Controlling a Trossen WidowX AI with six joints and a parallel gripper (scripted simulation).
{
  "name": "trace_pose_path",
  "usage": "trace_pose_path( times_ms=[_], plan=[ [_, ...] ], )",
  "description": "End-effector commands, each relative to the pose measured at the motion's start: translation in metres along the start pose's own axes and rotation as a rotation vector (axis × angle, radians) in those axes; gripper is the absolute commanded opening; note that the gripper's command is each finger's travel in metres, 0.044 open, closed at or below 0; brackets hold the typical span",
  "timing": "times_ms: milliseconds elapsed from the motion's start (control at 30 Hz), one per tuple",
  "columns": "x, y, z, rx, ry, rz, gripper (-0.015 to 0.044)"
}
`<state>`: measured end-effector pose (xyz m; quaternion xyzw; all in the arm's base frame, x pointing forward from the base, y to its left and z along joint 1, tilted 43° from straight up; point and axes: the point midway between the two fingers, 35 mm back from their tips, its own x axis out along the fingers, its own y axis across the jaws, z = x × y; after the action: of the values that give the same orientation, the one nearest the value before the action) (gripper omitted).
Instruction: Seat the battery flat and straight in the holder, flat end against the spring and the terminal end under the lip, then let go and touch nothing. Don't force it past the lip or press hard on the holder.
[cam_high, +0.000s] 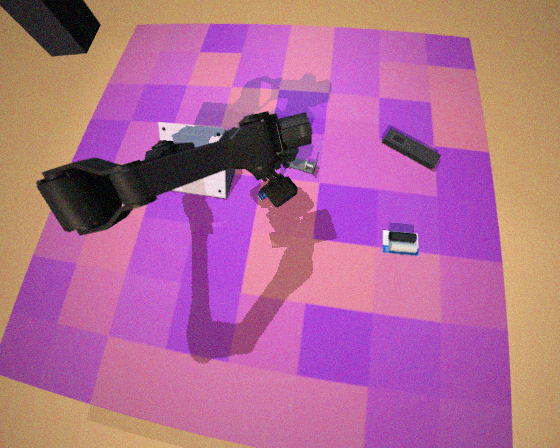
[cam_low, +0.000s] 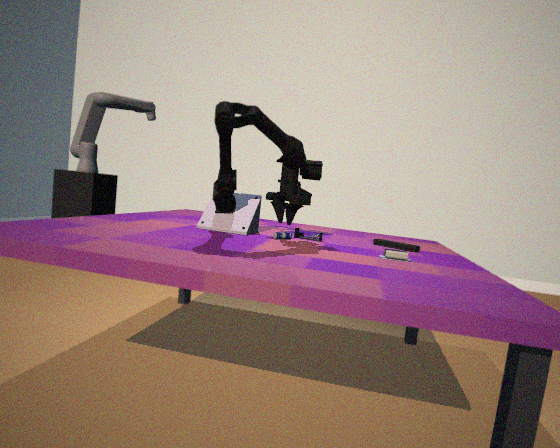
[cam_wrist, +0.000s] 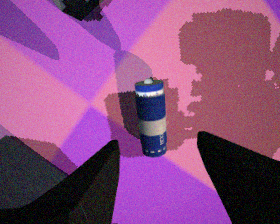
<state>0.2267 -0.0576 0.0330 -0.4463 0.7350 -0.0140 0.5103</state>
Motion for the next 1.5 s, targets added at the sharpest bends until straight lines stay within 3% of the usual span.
trace_pose_path(
  times_ms=[0,900,1067,1233,1467],
  plan=[
    [0.007,0.0,-0.001,-0.008,0.006,-0.001,0.0237],
    [0.048,0.0,-0.003,-0.007,0.009,-0.004,0.0237],
    [0.048,0.0,-0.003,-0.007,0.009,-0.004,0.0105],
    [0.048,0.0,-0.003,-0.007,0.009,-0.004,0.0074],
    [0.039,-0.001,0.002,0.007,-0.008,-0.009,0.0074]
  ],
)
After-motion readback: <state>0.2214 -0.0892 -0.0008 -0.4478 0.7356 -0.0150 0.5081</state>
